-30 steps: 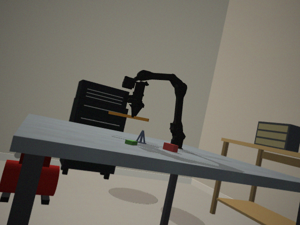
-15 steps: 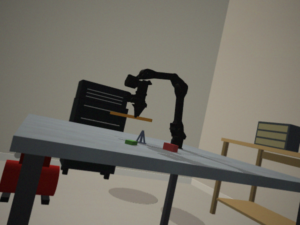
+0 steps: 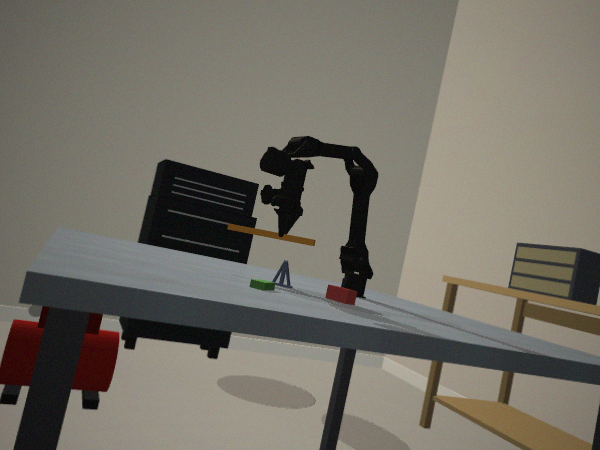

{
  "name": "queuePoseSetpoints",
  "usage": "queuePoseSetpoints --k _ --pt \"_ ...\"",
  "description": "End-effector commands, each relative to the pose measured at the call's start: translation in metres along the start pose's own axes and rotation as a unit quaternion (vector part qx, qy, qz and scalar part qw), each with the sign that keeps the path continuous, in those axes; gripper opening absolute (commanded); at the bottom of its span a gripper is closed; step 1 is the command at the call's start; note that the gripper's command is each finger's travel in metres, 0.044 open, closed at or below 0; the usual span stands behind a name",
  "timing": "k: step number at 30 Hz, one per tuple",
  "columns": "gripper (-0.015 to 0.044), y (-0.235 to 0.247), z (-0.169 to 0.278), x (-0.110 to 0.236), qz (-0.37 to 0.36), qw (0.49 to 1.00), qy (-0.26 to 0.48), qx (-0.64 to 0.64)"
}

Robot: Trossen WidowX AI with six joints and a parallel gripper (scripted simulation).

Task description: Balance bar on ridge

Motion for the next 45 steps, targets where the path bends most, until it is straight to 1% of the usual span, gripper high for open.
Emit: queuePoseSetpoints --k 1,17,24,45 --pt "0.0 0.017 0.01 0.001 -0.003 1.0 0.002 0.002" --pt "0.0 0.064 0.047 0.002 -0.005 1.0 0.004 0.015" --pt "0.0 0.065 0.047 -0.002 -0.005 1.0 0.004 0.015" --pt "0.0 0.065 0.047 -0.036 -0.005 1.0 0.004 0.015"
Point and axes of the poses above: the point midway between the two fingers, 35 mm back from their tips, its own x axis back along the fingers, its own y axis across the jaws, z = x × y, the point moved 5 cm from there along x, back along the fingers, and after that the axes turned 15 degrees about x, right-handed, at the moved point
